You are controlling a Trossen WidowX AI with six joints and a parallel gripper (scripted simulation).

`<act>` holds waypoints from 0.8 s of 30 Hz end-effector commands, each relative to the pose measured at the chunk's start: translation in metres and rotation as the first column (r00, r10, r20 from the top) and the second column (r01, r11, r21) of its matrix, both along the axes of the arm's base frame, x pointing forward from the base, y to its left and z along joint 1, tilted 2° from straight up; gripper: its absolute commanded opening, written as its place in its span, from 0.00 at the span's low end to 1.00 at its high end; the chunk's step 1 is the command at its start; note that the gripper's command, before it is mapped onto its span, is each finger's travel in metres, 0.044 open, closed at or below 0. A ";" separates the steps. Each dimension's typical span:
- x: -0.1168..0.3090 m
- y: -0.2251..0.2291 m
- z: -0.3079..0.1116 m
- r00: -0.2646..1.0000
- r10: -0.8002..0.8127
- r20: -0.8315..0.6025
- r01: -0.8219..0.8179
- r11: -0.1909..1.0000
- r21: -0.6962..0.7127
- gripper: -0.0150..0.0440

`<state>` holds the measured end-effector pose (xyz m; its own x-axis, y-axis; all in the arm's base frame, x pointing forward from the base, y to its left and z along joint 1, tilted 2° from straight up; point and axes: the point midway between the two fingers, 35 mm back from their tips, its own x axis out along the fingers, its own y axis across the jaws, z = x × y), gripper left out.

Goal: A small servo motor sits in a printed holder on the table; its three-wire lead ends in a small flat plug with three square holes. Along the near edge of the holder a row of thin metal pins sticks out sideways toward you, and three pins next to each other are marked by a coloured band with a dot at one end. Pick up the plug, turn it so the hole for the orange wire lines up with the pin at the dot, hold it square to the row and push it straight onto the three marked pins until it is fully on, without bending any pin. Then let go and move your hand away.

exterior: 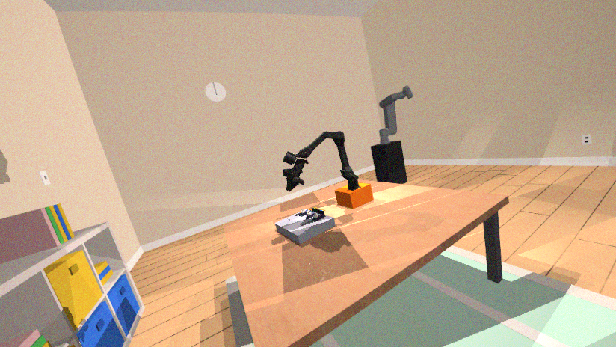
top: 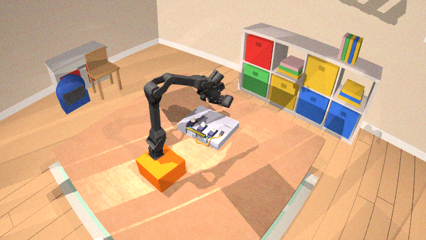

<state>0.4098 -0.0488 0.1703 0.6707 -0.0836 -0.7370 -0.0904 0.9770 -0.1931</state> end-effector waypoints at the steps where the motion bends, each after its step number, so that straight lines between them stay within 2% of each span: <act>1: 0.005 -0.008 -0.022 0.992 0.018 -0.122 -0.020 1.000 -0.011 0.45; 8: 0.004 -0.020 -0.067 0.937 0.051 -0.346 -0.056 0.998 -0.005 0.45; 16: -0.006 -0.033 -0.117 0.811 0.104 -0.575 -0.099 0.994 0.041 0.45; 24: -0.008 -0.036 -0.135 0.782 0.116 -0.612 -0.106 0.993 0.054 0.45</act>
<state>0.3981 -0.0831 0.0384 0.0734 -0.0200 -0.9971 -0.2859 0.9574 -0.0403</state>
